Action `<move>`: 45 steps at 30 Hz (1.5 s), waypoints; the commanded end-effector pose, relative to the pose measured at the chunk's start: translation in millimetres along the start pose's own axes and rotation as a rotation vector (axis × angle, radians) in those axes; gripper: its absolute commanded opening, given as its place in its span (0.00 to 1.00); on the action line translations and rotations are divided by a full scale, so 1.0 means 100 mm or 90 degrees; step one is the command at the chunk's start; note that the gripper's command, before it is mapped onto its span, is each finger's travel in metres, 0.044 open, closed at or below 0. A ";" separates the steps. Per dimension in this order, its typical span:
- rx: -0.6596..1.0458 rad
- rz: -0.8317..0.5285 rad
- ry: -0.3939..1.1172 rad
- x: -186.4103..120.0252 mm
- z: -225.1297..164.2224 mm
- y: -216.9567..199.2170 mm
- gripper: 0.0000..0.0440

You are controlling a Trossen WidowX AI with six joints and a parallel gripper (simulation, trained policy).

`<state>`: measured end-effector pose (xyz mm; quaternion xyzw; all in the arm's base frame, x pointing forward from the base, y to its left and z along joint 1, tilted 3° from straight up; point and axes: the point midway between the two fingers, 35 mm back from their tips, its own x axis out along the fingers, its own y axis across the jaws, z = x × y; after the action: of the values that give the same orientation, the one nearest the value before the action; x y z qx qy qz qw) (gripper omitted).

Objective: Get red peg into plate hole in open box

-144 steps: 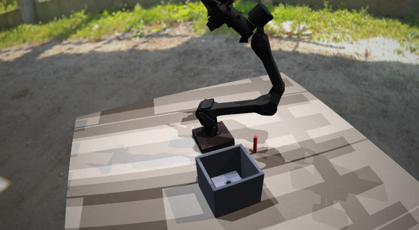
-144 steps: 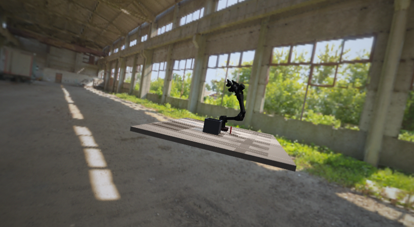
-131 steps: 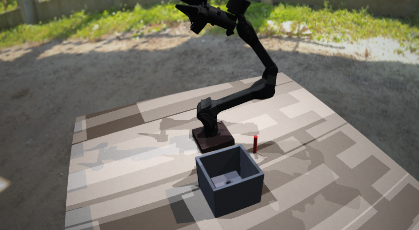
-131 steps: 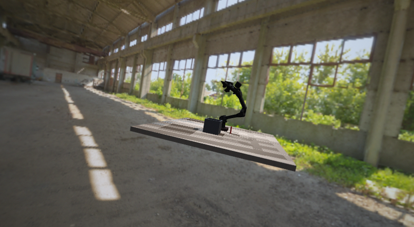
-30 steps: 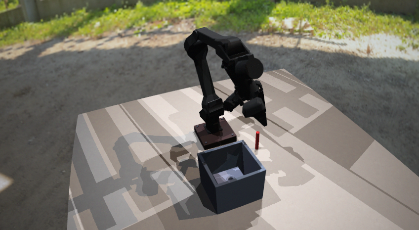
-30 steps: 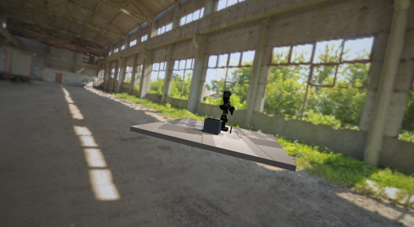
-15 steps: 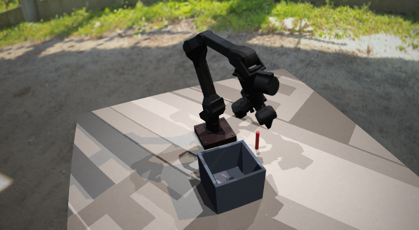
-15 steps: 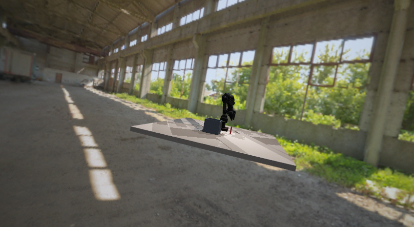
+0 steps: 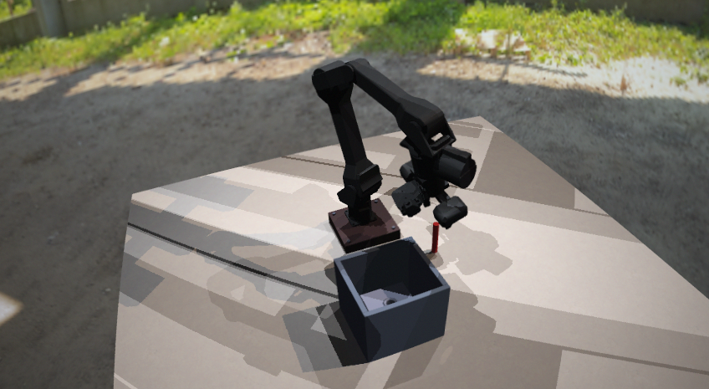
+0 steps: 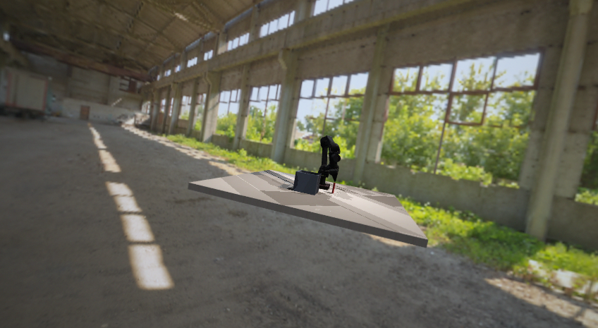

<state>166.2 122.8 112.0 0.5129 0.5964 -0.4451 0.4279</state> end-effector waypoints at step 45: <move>-0.126 0.051 0.080 0.29 -0.07 0.15 0.00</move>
<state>173.1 135.0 72.3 0.5075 0.6436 -0.3536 0.4508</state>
